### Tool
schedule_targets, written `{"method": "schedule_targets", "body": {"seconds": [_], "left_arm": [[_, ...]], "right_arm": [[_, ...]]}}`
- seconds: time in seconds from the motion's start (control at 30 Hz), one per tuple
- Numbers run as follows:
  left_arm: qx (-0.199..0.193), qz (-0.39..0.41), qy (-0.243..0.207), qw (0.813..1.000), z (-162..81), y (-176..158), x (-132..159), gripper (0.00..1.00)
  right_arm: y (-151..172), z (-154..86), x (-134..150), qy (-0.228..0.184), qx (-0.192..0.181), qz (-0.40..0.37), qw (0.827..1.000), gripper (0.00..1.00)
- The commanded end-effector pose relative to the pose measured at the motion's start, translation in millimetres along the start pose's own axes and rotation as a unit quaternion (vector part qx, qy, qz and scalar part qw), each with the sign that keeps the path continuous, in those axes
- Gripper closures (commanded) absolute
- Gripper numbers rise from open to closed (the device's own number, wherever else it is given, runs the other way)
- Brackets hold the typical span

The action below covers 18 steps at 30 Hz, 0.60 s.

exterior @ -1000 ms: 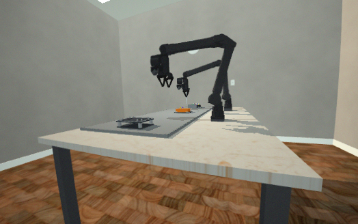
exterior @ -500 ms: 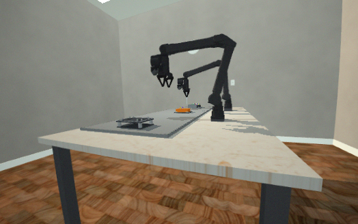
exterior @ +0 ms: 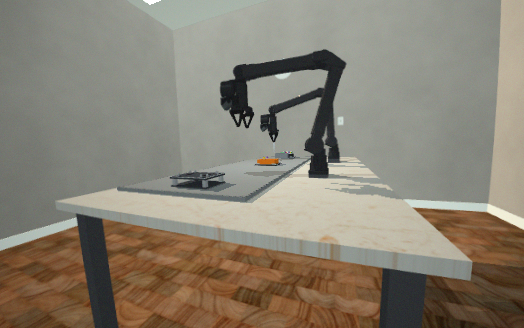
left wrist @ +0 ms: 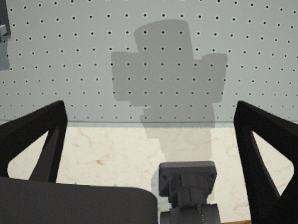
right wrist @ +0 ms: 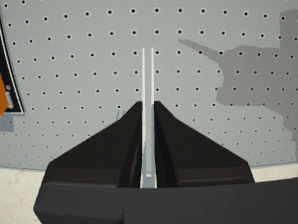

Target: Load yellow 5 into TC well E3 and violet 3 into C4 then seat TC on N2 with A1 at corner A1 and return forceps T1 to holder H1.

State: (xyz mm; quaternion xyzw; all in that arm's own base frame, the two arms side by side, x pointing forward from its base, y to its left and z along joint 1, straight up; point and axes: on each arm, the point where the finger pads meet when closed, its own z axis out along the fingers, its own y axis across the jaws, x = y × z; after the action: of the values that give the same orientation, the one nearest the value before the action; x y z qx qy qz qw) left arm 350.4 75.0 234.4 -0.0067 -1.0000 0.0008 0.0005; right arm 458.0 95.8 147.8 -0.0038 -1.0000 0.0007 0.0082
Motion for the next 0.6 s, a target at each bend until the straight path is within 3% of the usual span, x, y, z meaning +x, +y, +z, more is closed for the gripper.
{"method": "schedule_targets", "body": {"seconds": [0.0,0.57], "left_arm": [[-0.005,0.0,-0.018,1.0,-14.0,1.9,-8.9,0.0],[-0.005,0.0,-0.018,1.0,-14.0,1.9,-8.9,0.0]], "right_arm": [[-8.8,-14.3,-3.3,-0.022,-0.004,-0.005,1.0,0.93],[-33.1,-19.6,-10.3,-0.029,-0.003,-0.005,1.0,0.93]]}}
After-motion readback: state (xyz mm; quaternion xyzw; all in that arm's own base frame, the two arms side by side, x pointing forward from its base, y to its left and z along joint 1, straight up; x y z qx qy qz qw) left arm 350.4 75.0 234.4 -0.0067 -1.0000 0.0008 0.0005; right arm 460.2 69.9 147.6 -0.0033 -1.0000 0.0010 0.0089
